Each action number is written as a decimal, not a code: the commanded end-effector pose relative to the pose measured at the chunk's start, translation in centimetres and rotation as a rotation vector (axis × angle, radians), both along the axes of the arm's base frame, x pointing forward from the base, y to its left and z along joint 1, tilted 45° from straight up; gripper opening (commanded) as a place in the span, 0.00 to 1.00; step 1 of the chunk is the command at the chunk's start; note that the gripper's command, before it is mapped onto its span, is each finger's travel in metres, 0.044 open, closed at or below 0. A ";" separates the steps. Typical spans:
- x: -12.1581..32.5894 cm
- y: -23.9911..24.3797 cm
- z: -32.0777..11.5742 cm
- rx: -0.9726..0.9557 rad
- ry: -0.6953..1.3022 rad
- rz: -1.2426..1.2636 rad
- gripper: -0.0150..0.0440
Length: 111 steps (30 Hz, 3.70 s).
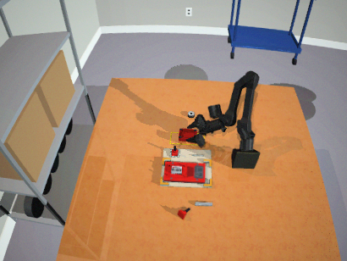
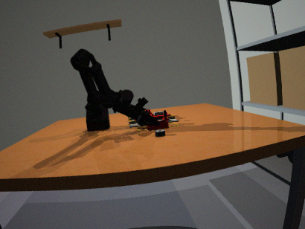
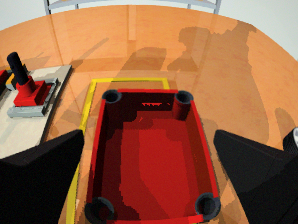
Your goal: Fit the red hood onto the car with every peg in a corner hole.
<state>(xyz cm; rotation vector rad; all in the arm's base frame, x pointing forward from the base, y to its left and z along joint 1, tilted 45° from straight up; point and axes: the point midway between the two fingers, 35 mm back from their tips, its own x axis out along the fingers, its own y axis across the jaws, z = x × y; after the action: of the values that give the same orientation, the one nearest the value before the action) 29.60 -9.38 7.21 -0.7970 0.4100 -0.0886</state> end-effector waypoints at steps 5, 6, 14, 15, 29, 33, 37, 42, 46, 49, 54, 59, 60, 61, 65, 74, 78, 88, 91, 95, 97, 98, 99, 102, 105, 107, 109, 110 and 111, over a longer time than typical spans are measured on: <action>0.0 -0.3 -0.3 -0.005 0.002 0.004 1.00; 0.0 -0.3 -0.4 -0.005 0.002 0.004 1.00; 0.0 -0.3 -0.4 0.000 0.000 0.000 0.82; 0.0 -0.3 -0.4 0.000 0.000 0.000 0.81; 0.1 0.0 0.0 0.000 0.001 0.000 0.45; 0.2 0.5 0.5 0.001 0.001 0.000 0.28; 0.3 1.0 1.0 0.001 0.001 0.001 0.25; 0.3 1.6 1.7 0.002 0.001 0.001 0.25; 0.3 2.1 2.2 0.002 0.001 0.001 0.25; 0.2 2.5 2.5 0.002 0.001 0.001 0.25; 0.1 3.1 3.2 0.002 0.000 0.001 0.25; -0.2 3.7 3.8 0.003 -0.001 0.002 0.25; -0.2 3.8 3.9 0.003 -0.001 0.002 0.25; -0.3 4.0 4.0 0.003 -0.001 0.002 0.25; -0.5 4.4 4.5 0.003 -0.002 0.002 0.25; -0.7 4.8 4.8 0.022 -0.008 -0.005 0.25; -0.7 4.7 4.7 0.092 -0.025 -0.029 0.25; -0.7 4.7 4.6 0.313 -0.080 -0.107 0.25; -0.7 4.7 4.6 0.379 -0.097 -0.130 0.25; -0.7 4.7 4.6 0.468 -0.119 -0.161 0.25; -0.7 4.7 4.6 0.512 -0.130 -0.177 0.25; -0.7 4.7 4.6 0.534 -0.135 -0.185 0.25; -0.7 4.7 4.6 0.557 -0.141 -0.192 0.25; -0.7 4.7 4.6 0.624 -0.158 -0.216 0.25; -0.7 4.7 4.6 0.691 -0.174 -0.240 0.25; -0.7 4.7 4.6 0.736 -0.185 -0.255 0.25; -0.7 4.7 4.6 0.781 -0.197 -0.271 0.25; -0.7 4.7 4.6 0.803 -0.202 -0.279 0.25; -0.7 4.7 4.6 0.826 -0.208 -0.287 0.25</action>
<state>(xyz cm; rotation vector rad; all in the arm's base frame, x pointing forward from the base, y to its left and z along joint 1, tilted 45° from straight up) 28.91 -4.67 11.80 0.0022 0.3323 -0.2336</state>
